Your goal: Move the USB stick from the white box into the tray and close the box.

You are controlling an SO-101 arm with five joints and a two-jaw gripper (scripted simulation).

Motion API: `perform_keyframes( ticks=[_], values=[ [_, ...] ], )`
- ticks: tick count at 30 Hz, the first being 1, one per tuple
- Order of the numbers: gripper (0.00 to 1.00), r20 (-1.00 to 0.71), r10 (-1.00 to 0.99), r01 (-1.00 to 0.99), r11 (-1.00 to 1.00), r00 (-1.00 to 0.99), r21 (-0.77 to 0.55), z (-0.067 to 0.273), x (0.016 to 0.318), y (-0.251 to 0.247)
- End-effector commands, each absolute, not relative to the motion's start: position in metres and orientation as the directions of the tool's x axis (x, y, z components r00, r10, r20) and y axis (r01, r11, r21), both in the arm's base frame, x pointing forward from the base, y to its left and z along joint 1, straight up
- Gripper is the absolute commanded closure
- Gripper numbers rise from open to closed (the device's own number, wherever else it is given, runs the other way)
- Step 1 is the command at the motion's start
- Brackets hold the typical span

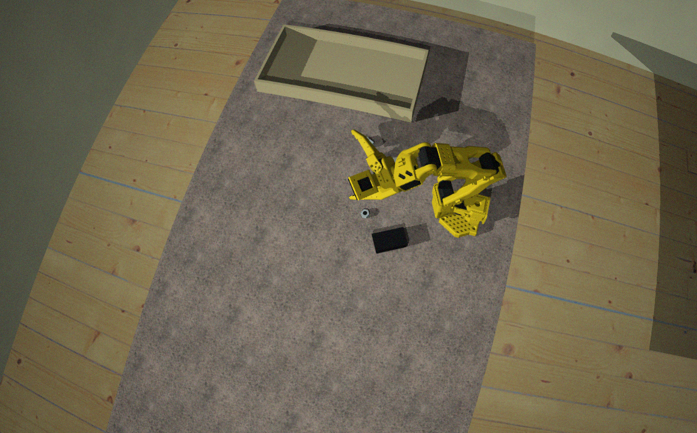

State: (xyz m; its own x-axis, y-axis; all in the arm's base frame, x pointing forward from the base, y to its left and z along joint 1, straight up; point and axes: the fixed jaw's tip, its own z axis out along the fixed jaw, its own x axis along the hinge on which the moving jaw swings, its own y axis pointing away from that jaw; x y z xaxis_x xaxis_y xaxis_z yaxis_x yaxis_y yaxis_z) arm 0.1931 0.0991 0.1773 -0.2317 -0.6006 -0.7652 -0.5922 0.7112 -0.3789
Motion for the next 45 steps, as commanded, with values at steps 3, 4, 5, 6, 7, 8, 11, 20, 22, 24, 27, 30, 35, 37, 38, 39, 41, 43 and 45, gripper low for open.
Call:
perform_keyframes(
  ticks=[3, 4, 5, 6, 7, 8, 11, 20, 22, 24, 27, 30, 35, 37, 38, 39, 41, 43, 45],
  values=[
    [0.21, -0.686, -0.707, -0.603, 0.626, -0.173, -0.494, 0.179, 0.198, 0.090],
    [0.21, -0.660, -0.734, -0.609, 0.601, -0.163, -0.518, 0.177, 0.199, 0.088],
    [0.22, -0.633, -0.759, -0.615, 0.574, -0.153, -0.540, 0.175, 0.200, 0.085],
    [0.22, -0.604, -0.784, -0.622, 0.546, -0.143, -0.561, 0.173, 0.200, 0.083],
    [0.23, -0.575, -0.807, -0.629, 0.517, -0.132, -0.581, 0.171, 0.201, 0.080],
    [0.24, -0.545, -0.830, -0.636, 0.487, -0.121, -0.599, 0.169, 0.202, 0.078],
    [0.26, -0.450, -0.889, -0.657, 0.389, -0.085, -0.645, 0.163, 0.204, 0.070],
    [0.30, -0.214, -0.977, -0.707, 0.136, 0.022, -0.694, 0.150, 0.207, 0.051],
    [0.32, -0.147, -0.987, -0.720, 0.060, 0.059, -0.692, 0.146, 0.208, 0.045],
    [0.33, -0.082, -0.992, -0.731, -0.016, 0.098, -0.683, 0.142, 0.208, 0.040],
    [0.35, 0.011, -0.987, -0.742, -0.130, 0.163, -0.657, 0.137, 0.208, 0.031],
    [0.37, 0.096, -0.968, -0.748, -0.241, 0.232, -0.618, 0.132, 0.208, 0.022],
    [0.40, 0.212, -0.910, -0.740, -0.413, 0.356, -0.531, 0.124, 0.207, 0.008],
    [0.40, 0.212, -0.910, -0.740, -0.413, 0.356, -0.531, 0.124, 0.207, 0.008],
    [0.41, 0.231, -0.895, -0.735, -0.445, 0.382, -0.511, 0.122, 0.206, 0.006],
    [0.42, 0.248, -0.879, -0.730, -0.477, 0.408, -0.490, 0.120, 0.206, 0.003],
    [0.43, 0.279, -0.843, -0.715, -0.537, 0.459, -0.447, 0.117, 0.205, -0.002],
    [0.44, 0.303, -0.805, -0.697, -0.594, 0.510, -0.403, 0.115, 0.204, -0.007],
    [0.46, 0.322, -0.763, -0.674, -0.646, 0.561, -0.358, 0.112, 0.203, -0.013]
  ],
)
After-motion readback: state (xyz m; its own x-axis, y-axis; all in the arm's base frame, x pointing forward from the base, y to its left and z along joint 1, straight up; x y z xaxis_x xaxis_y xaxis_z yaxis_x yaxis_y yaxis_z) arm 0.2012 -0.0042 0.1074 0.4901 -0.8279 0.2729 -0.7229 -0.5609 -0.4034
